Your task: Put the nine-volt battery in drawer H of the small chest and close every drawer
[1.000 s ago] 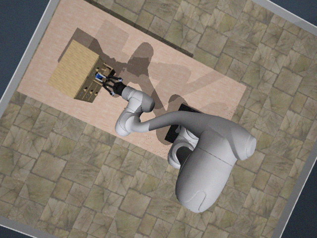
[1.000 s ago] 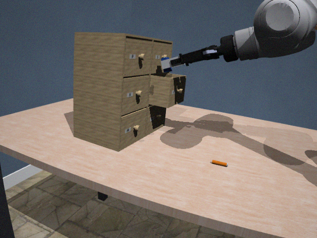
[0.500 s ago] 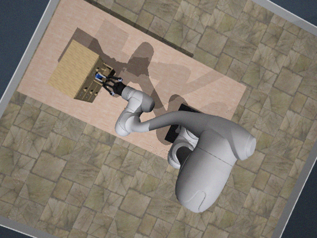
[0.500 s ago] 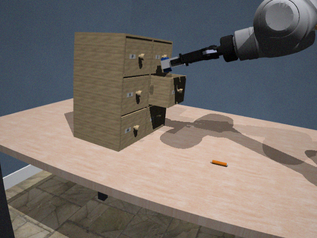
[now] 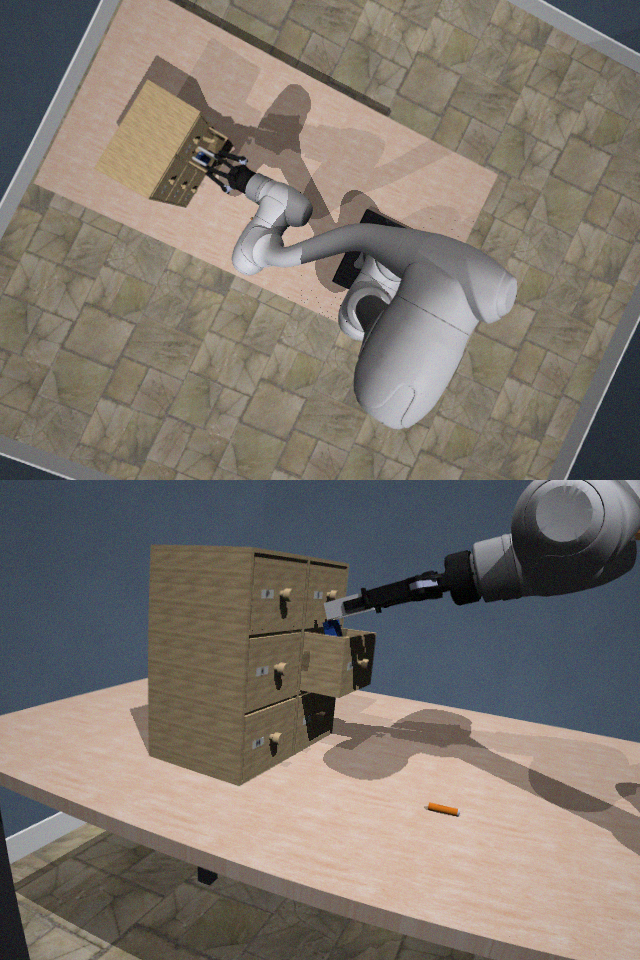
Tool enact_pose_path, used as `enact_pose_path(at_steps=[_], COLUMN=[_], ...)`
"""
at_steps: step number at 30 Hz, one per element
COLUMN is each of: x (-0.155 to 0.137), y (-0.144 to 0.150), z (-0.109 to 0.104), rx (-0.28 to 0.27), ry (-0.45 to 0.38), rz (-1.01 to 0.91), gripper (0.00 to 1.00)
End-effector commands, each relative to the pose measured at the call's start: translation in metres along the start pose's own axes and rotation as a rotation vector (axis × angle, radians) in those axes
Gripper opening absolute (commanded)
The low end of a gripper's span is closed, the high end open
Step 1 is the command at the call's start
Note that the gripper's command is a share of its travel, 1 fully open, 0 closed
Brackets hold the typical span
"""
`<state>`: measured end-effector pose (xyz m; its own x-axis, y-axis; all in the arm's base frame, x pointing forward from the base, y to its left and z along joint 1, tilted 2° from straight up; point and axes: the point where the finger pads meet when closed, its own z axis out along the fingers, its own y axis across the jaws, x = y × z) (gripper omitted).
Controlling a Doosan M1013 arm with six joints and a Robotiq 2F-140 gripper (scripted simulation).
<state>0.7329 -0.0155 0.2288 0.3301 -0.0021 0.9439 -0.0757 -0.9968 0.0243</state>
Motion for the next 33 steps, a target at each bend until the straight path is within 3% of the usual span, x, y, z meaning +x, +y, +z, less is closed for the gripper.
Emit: enact_pose_path(at_steps=[1,4,5,27,33], x=[0.0,0.0,0.0,-0.002,-0.007], y=[0.0,0.0,0.0,0.0,0.0], z=[0.0,0.0,0.0,-0.005,-0.023], rx=[0.0,0.0,0.0,0.0,0.0], ry=[0.0,0.0,0.0,0.0,0.0], rz=[0.0,0.0,0.0,0.0,0.0], gripper=[0.23,0.26,1.0,1.0,1.0])
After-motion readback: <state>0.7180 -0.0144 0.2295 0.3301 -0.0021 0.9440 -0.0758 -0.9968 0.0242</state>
